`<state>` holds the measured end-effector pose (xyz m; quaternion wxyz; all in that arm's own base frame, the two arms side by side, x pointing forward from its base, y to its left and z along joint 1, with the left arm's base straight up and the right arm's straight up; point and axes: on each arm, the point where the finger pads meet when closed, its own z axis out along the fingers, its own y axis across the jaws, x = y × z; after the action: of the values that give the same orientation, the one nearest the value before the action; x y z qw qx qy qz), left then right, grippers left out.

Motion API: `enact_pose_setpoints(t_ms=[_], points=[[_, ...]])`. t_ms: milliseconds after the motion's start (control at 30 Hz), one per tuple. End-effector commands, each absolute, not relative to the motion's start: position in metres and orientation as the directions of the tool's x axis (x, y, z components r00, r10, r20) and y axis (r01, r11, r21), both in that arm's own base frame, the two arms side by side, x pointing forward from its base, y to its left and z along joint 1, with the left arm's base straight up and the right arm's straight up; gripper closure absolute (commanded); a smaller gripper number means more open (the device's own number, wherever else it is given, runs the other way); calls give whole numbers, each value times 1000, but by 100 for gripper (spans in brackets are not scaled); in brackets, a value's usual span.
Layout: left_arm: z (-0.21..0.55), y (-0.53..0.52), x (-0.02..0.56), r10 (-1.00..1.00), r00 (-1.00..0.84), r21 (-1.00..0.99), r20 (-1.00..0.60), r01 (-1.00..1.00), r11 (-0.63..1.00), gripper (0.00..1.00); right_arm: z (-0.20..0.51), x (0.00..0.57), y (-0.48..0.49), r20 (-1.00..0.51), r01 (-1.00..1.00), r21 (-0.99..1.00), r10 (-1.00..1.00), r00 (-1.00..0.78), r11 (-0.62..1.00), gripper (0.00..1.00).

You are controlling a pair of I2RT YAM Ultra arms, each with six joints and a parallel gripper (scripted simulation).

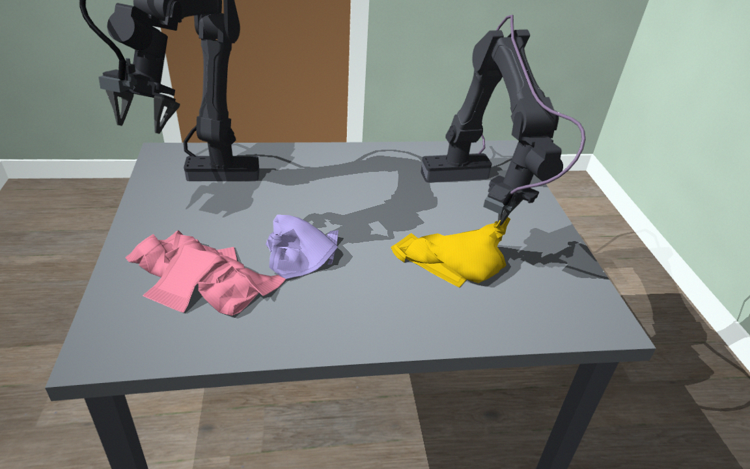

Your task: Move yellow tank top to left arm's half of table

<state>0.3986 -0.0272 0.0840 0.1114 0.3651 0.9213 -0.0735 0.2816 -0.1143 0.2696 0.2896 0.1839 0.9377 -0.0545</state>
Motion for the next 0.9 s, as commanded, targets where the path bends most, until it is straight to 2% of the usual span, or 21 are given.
enact_pose_setpoints(t_ms=[0,133,233,333,633,867], points=[[79,-30,406,667,-702,-8,-250,690,723,100,284,280,-116,-595,382,0,307,-743,924,8],[53,-31,399,680,-709,-16,-187,694,720,100,284,280,-116,-595,382,0,307,-743,924,8],[75,-29,410,678,-698,30,-231,691,722,100,284,280,-116,-595,382,0,307,-743,924,8],[33,-29,393,688,-713,-16,-133,696,718,100,284,280,-116,-595,382,0,307,-743,924,8],[-1,-27,381,710,-703,18,-25,710,704,100,284,280,-116,-595,382,0,307,-743,924,8],[2,-29,383,715,-698,32,-34,714,699,100,284,280,-116,-595,382,0,307,-743,924,8]])
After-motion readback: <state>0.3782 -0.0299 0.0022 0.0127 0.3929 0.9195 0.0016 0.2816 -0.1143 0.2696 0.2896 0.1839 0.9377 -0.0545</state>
